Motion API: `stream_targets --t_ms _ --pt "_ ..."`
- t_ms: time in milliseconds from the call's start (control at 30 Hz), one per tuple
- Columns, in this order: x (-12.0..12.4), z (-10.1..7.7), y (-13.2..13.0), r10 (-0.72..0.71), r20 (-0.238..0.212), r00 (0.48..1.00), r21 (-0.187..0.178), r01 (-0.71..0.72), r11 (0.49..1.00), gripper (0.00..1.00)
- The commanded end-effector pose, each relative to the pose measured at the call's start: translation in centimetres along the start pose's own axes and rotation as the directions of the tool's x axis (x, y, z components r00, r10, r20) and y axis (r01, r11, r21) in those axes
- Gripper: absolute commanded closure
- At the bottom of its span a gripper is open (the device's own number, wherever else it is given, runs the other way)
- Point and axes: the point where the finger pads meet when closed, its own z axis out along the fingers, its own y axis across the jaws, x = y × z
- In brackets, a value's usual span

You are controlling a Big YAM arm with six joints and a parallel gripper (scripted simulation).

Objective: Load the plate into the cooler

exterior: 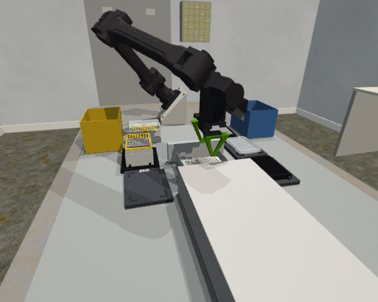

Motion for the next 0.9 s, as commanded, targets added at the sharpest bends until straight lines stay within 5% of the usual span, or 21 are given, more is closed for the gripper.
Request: stream_targets --t_ms 0,200,233,433,567,700,767,800,867 --pt "0.5 -4.2 -1.9 0.036 0.018 0.999 0.067 -0.038 0.997 0.00" --pt "1.1 -3.7 -1.8 0.047 0.017 0.999 0.048 -0.048 0.998 0.00" --pt "1.8 -2.2 -0.9 0.048 0.011 0.999 0.016 -0.048 0.999 0.00" --pt "0.6 -5.8 -1.9 0.040 0.019 0.999 0.067 -0.041 0.997 0.00" --pt "1.5 -5.0 -1.8 0.054 0.019 0.998 0.046 -0.055 0.997 0.00" --pt "0.5 -6.7 -1.8 0.038 0.020 0.999 0.064 -0.039 0.997 0.00" --pt "0.5 -6.7 -1.8 0.038 0.020 0.999 0.064 -0.039 0.997 0.00" --pt "0.6 -5.2 -1.3 0.034 0.013 0.999 0.035 -0.034 0.999 0.00" --pt "1.1 -5.8 -1.7 0.048 0.018 0.999 0.043 -0.048 0.998 0.00"
